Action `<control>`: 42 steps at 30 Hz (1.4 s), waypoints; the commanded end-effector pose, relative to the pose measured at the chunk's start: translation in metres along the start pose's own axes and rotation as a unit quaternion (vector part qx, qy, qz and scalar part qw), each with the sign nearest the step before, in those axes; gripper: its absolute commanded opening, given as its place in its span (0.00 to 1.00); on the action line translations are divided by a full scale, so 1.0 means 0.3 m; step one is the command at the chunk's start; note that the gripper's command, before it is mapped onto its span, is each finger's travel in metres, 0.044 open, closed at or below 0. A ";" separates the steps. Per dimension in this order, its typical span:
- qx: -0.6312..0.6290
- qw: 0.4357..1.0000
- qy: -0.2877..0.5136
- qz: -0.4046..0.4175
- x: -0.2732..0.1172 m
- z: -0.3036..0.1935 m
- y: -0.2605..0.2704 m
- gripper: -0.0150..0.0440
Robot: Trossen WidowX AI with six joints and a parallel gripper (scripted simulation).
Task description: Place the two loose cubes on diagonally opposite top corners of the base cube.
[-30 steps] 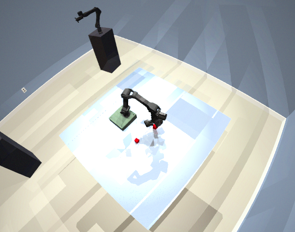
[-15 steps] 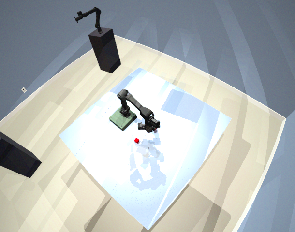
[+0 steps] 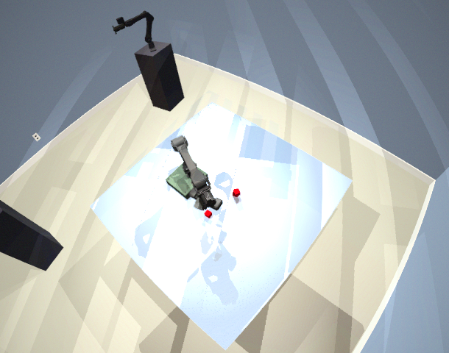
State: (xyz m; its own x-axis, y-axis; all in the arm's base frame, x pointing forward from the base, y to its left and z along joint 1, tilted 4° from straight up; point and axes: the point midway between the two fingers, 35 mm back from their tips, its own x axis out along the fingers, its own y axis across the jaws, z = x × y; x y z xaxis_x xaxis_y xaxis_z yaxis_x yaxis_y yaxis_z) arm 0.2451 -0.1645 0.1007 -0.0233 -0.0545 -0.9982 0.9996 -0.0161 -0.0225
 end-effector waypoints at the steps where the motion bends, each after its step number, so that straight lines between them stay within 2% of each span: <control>1: 0.036 0.999 -0.002 -0.002 -0.011 0.030 -0.034 0.70; 5: 0.036 0.999 -0.002 -0.002 0.009 0.032 -0.033 0.70; 12: 0.036 0.999 -0.002 -0.003 0.193 0.031 -0.035 0.70; 42: 0.036 0.999 -0.002 -0.003 0.349 0.031 -0.037 0.70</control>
State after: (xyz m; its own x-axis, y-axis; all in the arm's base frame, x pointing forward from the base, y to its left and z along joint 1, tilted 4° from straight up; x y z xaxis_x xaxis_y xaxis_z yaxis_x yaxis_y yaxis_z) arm 0.2331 -0.1792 0.0024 -0.0245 -0.0550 -0.9982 0.9954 -0.0939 -0.0192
